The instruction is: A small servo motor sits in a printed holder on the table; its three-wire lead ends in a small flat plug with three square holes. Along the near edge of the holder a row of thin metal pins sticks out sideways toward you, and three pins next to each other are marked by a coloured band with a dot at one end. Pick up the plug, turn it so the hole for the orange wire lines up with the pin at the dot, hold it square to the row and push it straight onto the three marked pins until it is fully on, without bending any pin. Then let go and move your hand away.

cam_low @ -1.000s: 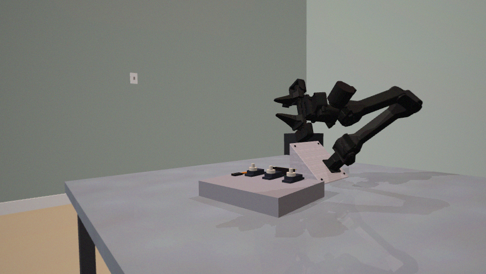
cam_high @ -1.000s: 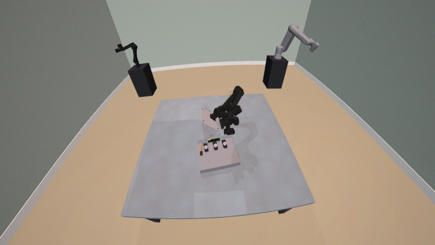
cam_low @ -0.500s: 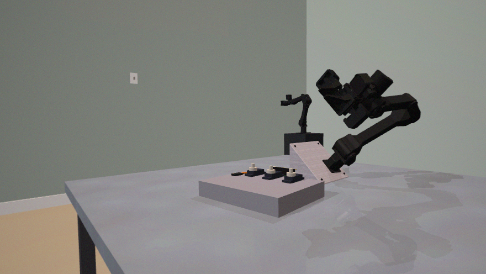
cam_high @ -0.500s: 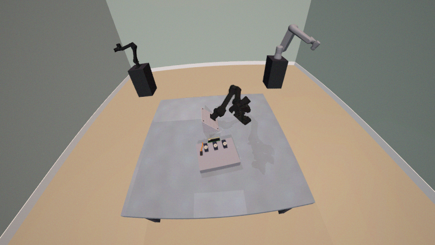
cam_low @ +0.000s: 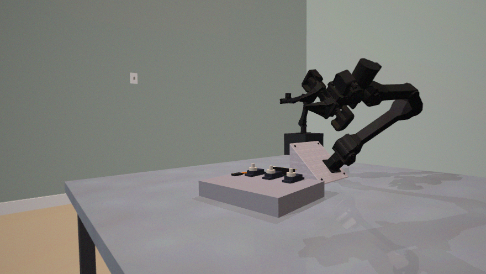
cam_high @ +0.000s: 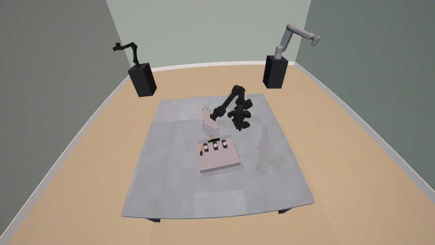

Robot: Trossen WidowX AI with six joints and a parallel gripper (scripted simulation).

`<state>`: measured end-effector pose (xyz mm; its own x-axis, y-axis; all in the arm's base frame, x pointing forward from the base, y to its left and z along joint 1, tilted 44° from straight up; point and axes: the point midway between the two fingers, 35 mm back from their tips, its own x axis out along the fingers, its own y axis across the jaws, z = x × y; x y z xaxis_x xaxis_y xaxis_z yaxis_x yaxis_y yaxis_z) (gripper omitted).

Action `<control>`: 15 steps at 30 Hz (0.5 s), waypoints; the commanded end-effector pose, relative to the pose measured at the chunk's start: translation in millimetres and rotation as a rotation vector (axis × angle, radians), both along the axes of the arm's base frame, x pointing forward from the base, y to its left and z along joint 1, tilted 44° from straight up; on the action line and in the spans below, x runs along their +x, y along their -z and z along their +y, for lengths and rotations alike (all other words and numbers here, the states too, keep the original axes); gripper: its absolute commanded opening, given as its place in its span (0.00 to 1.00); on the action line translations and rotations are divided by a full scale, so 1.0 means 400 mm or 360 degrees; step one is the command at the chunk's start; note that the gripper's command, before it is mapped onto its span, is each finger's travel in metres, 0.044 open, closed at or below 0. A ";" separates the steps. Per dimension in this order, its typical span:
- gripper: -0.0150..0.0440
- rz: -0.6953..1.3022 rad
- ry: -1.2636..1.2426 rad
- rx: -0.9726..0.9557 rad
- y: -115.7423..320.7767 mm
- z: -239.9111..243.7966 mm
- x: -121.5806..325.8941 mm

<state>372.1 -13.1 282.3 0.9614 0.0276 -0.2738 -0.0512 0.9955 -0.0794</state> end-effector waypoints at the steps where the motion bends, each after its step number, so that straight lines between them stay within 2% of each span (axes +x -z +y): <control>1: 0.45 0.0177 -0.0036 -0.0028 0.047 -0.014 0.038; 15: 0.45 0.0912 -0.0224 0.0020 0.275 -0.091 0.146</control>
<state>426.4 -44.6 189.2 0.7056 0.1233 -0.6978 -0.1909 0.9814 -0.0197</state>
